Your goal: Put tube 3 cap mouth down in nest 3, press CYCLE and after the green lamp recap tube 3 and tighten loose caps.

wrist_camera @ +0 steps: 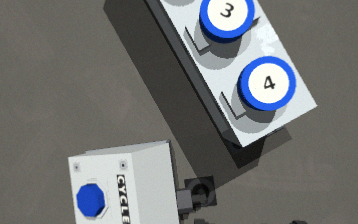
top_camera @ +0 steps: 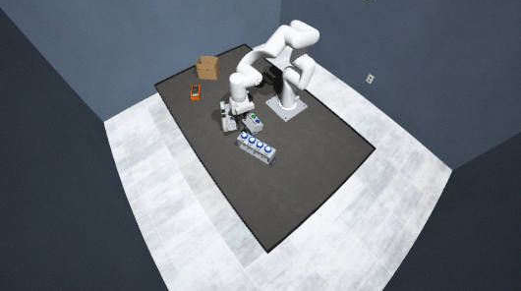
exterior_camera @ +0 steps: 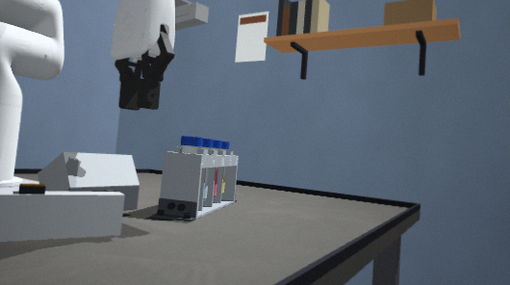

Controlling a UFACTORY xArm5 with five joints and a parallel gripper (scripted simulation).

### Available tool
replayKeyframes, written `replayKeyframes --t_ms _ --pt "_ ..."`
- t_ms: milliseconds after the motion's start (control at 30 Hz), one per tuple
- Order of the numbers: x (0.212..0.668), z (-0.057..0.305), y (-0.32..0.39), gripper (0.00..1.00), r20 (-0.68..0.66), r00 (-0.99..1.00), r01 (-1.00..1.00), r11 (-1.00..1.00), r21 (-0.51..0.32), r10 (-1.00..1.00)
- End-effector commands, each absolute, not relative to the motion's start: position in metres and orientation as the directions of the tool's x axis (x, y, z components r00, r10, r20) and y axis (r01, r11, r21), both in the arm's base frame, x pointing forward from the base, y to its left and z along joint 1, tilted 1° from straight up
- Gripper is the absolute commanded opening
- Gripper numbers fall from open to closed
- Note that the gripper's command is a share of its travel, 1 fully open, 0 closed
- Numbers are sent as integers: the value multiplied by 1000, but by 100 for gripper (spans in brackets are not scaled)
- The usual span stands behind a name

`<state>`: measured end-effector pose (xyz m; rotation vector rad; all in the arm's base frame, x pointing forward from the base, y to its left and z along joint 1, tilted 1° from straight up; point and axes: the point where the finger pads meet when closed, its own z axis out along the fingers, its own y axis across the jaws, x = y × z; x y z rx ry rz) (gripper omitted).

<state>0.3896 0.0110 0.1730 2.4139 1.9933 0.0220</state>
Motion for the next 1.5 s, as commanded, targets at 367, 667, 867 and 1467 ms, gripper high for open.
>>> replayKeyframes --t_ms 367,667,867,1467 --pt "391 174 11 46 -4 -38 999 38 16 999" --pt "391 174 11 46 -10 -187 982 187 12 982" --pt "391 174 11 46 -12 -252 968 252 9 968" --pt "394 174 36 46 -12 -77 997 77 10 997"
